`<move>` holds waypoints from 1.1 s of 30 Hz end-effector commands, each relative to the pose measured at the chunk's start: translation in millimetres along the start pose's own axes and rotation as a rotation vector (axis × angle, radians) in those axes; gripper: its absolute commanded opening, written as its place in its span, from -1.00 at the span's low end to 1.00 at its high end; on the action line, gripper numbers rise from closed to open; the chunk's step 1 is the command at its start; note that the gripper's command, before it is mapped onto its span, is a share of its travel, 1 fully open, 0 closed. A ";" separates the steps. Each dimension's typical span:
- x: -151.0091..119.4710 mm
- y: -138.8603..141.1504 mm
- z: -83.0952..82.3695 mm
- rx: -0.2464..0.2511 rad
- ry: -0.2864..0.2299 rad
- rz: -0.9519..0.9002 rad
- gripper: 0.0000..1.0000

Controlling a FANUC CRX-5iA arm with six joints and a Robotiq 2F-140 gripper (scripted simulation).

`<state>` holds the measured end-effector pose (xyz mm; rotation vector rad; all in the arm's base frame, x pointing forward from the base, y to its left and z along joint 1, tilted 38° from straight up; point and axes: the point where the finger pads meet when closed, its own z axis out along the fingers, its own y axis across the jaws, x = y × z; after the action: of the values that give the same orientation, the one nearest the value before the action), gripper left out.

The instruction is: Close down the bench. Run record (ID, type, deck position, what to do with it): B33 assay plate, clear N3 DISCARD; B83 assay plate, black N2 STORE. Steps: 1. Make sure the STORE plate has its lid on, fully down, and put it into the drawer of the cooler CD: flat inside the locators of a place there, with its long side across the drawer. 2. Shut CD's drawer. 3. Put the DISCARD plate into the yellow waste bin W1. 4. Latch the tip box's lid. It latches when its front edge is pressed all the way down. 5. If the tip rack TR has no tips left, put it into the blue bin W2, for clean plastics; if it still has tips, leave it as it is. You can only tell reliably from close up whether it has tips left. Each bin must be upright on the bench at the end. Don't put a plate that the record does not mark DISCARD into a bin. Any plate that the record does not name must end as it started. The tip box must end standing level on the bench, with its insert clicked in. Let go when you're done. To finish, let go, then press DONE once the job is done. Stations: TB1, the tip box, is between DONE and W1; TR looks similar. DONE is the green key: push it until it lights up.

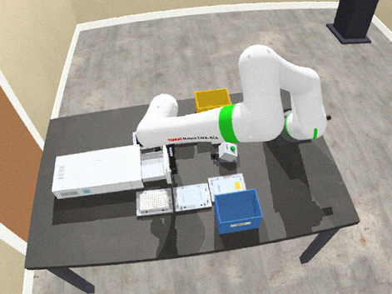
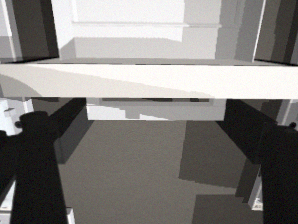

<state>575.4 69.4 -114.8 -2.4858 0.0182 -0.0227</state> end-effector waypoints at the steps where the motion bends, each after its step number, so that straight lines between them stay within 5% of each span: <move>1: -4.8 0.1 -0.8 0.000 0.001 0.000 0.55; 33: -37.3 0.1 -0.7 0.000 0.001 0.000 0.55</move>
<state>541.8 70.0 -115.2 -2.4858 0.0182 -0.0227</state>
